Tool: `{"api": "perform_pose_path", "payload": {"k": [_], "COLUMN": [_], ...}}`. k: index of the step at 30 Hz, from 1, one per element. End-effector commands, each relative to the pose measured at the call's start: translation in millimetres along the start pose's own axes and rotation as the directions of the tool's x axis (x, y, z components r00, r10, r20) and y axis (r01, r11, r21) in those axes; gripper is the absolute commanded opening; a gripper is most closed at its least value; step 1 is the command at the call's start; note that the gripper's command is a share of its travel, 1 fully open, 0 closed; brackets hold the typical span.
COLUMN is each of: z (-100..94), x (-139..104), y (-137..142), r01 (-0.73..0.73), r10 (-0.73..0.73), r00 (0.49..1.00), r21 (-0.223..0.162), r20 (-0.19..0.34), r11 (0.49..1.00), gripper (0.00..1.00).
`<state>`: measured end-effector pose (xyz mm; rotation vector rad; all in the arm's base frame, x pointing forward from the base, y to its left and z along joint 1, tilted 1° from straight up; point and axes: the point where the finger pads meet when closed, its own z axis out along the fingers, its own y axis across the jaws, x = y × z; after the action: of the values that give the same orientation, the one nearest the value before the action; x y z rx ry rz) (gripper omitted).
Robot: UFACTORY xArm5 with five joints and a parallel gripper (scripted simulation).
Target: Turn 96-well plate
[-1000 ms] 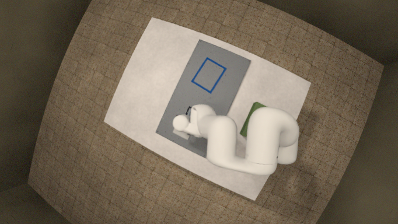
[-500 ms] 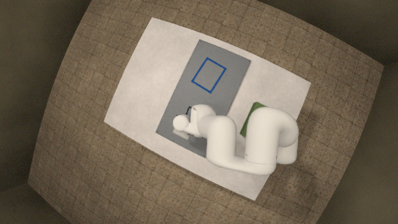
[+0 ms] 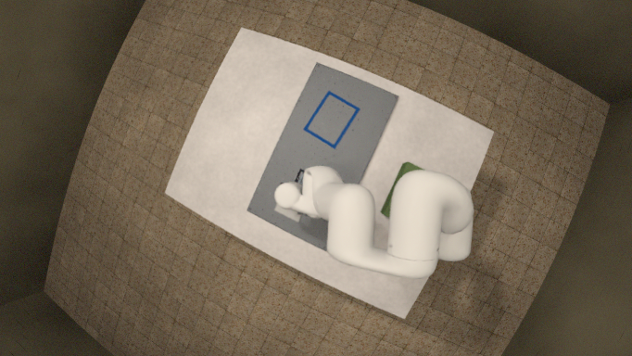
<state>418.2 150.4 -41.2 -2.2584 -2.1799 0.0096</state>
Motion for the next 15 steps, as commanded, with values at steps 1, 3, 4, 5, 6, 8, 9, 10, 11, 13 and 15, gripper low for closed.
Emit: {"api": "perform_pose_path", "payload": {"k": [1,3,4,5,6,8,9,10,11,13,15], "z": [-0.6,-0.3,-0.1,0.1,0.1,0.2,0.4,0.6,0.7,1.6,1.6], "x": [0.6,0.6,0.6,0.6,0.6,0.5,0.5,0.5,0.5,0.5,0.5], "y": [1.4,1.4,1.4,1.4,1.4,1.4,1.4,1.4,1.4,1.4,1.4], "r01": [0.000,0.000,0.000,0.000,0.000,0.000,0.000,0.000,0.000,0.000,0.000], "r10": [0.000,0.000,0.000,0.000,0.000,0.000,0.000,0.000,0.000,0.000,0.000], "r00": [1.000,1.000,1.000,1.000,1.000,1.000,1.000,1.000,1.000,1.000,1.000], "r21": [-0.007,-0.007,-0.007,-0.007,-0.007,-0.007,-0.007,-0.007,-0.007,-0.007,-0.007], "r20": [0.007,0.007,0.007,0.007,0.007,0.007,0.007,0.007,0.007,0.007,0.007], "r11": [1.000,1.000,1.000,1.000,1.000,1.000,1.000,1.000,1.000,1.000,1.000], "gripper": [0.00,0.00,0.00,0.00,0.00,0.00,0.00,0.00,0.00,1.00,1.00]}}
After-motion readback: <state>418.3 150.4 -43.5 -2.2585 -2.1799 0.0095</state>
